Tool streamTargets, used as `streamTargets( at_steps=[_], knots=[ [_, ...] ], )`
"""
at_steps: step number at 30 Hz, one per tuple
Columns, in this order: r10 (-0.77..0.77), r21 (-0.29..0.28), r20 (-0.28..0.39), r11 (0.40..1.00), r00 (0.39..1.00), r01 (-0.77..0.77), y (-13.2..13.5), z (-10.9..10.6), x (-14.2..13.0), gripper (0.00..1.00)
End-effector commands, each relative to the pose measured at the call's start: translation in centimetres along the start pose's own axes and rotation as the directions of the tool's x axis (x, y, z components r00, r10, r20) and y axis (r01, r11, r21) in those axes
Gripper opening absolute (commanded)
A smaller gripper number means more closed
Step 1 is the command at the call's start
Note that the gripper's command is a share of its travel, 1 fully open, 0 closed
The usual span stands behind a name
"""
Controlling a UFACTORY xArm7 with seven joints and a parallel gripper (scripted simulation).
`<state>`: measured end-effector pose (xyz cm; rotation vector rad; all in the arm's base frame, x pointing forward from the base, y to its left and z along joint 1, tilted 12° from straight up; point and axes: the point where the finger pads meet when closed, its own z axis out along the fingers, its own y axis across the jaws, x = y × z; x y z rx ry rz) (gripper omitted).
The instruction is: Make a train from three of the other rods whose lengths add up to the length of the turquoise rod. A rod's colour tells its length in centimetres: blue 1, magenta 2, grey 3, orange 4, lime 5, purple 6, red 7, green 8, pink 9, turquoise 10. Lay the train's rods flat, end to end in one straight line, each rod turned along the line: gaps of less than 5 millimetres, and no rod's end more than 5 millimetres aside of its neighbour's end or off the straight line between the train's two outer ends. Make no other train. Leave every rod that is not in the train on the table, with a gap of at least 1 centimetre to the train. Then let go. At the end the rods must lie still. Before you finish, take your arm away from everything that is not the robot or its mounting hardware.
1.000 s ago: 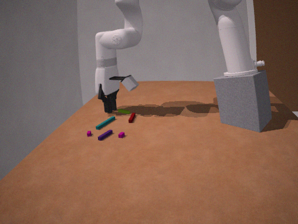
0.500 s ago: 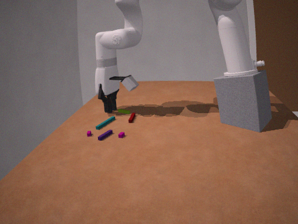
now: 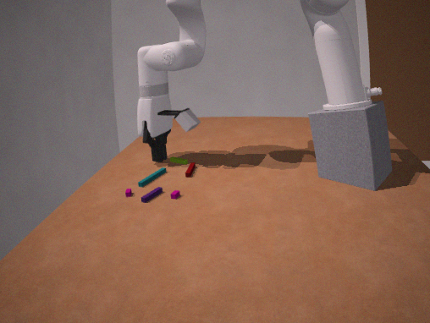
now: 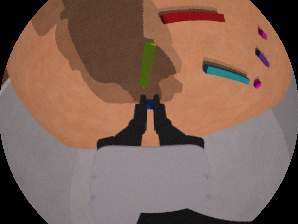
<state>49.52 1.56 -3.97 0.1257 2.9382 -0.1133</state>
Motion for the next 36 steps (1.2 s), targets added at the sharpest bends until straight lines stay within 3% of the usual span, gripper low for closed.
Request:
streamTargets(
  at_steps=[1, 29, 36],
  knots=[
    [0.0, -0.001, 0.003, 1.0, 1.0, 0.0, 0.0, -0.1, -0.2, 0.04],
    [0.0, -0.001, 0.003, 1.0, 1.0, 0.0, 0.0, -0.2, -0.2, 0.04],
    [0.0, -0.001, 0.003, 1.0, 1.0, 0.0, 0.0, -2.8, -0.1, 0.04]
  ],
)
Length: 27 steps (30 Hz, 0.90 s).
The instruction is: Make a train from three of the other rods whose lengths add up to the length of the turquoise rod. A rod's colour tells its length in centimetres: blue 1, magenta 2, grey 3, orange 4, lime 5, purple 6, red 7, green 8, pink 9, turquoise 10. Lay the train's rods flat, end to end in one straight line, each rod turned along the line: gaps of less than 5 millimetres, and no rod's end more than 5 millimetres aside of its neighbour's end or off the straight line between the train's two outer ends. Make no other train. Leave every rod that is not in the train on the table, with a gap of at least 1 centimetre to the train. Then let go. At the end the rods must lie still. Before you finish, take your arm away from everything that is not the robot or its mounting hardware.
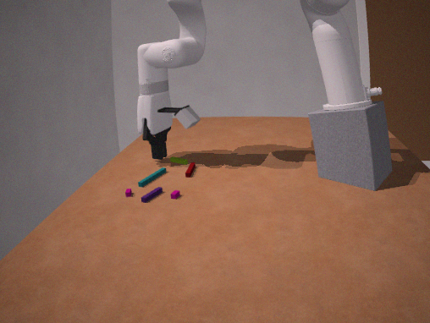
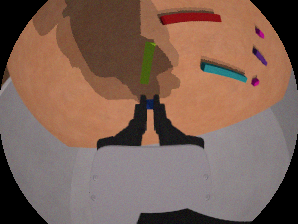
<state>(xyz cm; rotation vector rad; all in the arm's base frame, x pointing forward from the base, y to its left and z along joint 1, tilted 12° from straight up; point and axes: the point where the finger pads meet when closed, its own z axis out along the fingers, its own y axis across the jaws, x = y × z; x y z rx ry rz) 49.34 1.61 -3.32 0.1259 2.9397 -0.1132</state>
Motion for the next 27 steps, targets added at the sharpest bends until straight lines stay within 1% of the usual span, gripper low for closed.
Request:
streamTargets(
  at_steps=[1, 4, 6, 10, 13, 16, 25, 27],
  knots=[
    [0.0, -0.001, 0.005, 1.0, 1.0, 0.0, 0.0, -2.8, -0.2, 0.04],
    [0.0, -0.001, 0.005, 1.0, 1.0, 0.0, 0.0, -5.2, -0.2, 0.04],
    [0.0, -0.001, 0.005, 1.0, 1.0, 0.0, 0.0, -5.2, -0.2, 0.04],
    [0.0, -0.001, 0.005, 1.0, 1.0, 0.0, 0.0, -7.9, -0.2, 0.04],
    [0.0, -0.001, 0.005, 1.0, 1.0, 0.0, 0.0, -9.1, -0.2, 0.04],
    [0.0, -0.001, 0.005, 1.0, 1.0, 0.0, 0.0, -9.4, -0.2, 0.04],
    [0.0, -0.001, 0.005, 1.0, 1.0, 0.0, 0.0, -9.4, -0.2, 0.04],
    [0.031, 0.0, 0.005, 1.0, 1.0, -0.031, -0.4, -9.4, 0.4, 0.04]
  ],
)
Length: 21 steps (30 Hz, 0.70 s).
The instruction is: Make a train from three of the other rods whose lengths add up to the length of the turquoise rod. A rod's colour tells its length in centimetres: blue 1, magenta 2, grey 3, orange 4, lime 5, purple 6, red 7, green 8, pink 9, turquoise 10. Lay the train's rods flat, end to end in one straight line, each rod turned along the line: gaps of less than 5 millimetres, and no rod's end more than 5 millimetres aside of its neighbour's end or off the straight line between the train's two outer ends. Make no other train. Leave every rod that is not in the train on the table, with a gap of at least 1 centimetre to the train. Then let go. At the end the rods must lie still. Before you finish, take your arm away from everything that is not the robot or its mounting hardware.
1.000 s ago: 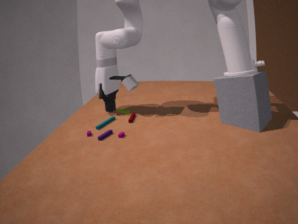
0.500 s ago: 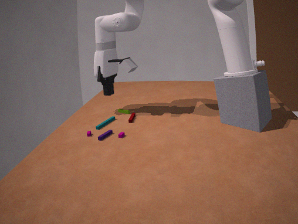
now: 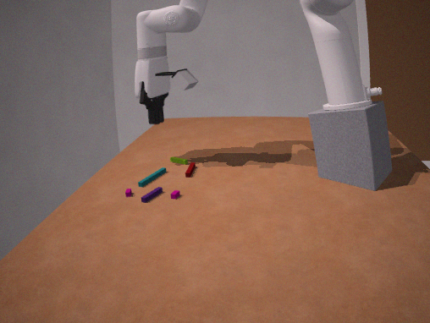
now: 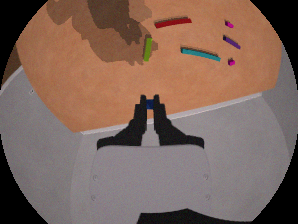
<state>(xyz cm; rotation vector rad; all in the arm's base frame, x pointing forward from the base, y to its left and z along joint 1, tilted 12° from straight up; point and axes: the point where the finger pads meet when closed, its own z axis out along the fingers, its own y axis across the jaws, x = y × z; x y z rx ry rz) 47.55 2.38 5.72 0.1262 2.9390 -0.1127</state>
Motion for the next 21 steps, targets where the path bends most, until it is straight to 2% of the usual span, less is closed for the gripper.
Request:
streamTargets(
  at_steps=[1, 2, 11, 13, 14, 18, 21],
  knots=[
    [0.088, 0.001, 0.003, 0.996, 0.996, -0.088, -1.2, -0.2, 1.5, 0.04],
    [0.17, 0.002, 0.003, 0.986, 0.986, -0.17, -2.4, -0.2, 3.1, 0.04],
    [0.38, 0.001, 0.003, 0.925, 0.925, -0.38, -5.0, -0.2, 7.5, 0.04],
    [0.38, 0.001, 0.003, 0.925, 0.925, -0.38, -5.0, -0.2, 7.5, 0.04],
    [0.452, -0.001, 0.003, 0.892, 0.892, -0.452, -5.8, -0.2, 9.1, 0.04],
    [0.528, -0.003, 0.003, 0.849, 0.849, -0.528, -6.5, -0.2, 10.9, 0.04],
    [0.53, -0.003, 0.003, 0.848, 0.848, -0.53, -6.6, -0.2, 10.9, 0.04]
  ],
)
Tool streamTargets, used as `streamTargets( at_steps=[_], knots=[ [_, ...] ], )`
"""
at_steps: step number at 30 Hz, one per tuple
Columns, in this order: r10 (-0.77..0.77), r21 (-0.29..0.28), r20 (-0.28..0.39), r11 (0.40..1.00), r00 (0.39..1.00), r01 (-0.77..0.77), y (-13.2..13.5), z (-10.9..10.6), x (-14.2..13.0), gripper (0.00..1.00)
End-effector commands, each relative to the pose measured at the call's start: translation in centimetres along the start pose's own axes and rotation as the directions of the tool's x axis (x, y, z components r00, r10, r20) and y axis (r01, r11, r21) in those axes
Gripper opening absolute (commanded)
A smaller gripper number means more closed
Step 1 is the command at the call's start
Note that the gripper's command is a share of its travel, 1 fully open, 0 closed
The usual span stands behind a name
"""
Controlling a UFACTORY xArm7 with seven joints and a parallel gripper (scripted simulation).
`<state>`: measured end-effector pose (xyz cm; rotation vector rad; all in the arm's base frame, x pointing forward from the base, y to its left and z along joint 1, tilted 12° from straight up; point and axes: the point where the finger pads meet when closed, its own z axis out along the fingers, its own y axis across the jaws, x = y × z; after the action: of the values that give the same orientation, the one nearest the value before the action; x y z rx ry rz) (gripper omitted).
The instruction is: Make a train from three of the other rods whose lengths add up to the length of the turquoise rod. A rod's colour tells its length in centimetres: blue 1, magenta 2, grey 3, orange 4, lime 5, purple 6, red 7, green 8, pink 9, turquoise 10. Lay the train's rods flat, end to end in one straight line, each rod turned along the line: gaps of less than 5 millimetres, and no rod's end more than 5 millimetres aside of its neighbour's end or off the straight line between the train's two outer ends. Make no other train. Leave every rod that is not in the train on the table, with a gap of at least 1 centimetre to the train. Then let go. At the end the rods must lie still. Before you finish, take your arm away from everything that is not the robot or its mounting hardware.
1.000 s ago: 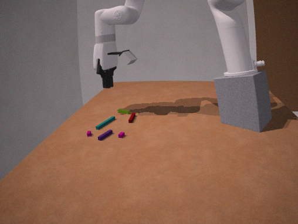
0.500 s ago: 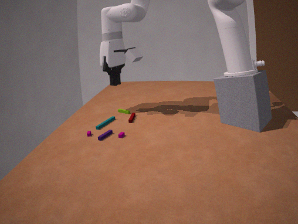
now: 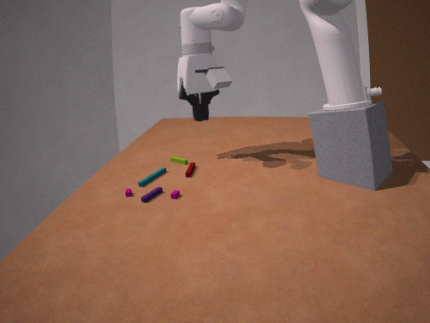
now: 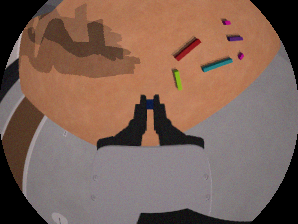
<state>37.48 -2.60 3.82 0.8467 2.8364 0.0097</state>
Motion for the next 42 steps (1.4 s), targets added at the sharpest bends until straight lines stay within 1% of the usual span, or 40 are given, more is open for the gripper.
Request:
streamTargets(
  at_steps=[1, 12, 17, 24, 26, 37, 40, 42],
  knots=[
    [0.061, 0.017, 0.041, 0.998, 0.997, -0.062, -1.2, -0.5, 0.6, 0.04],
    [0.061, 0.017, 0.041, 0.998, 0.997, -0.062, -1.2, -0.5, 0.6, 0.04],
    [0.061, 0.017, 0.042, 0.998, 0.997, -0.062, -1.3, 0.2, 0.6, 0.04],
    [0.061, 0.017, 0.042, 0.998, 0.997, -0.062, -1.3, 2.2, 0.5, 0.04],
    [0.061, 0.017, 0.042, 0.998, 0.997, -0.062, -1.3, 2.2, 0.5, 0.04],
    [0.061, 0.017, 0.041, 0.998, 0.997, -0.062, -1.4, 6.8, 0.3, 0.04],
    [0.061, 0.017, 0.041, 0.998, 0.997, -0.062, -1.4, 7.6, 0.3, 0.04],
    [0.061, 0.017, 0.041, 0.998, 0.997, -0.062, -1.4, 7.8, 0.3, 0.04]
  ],
)
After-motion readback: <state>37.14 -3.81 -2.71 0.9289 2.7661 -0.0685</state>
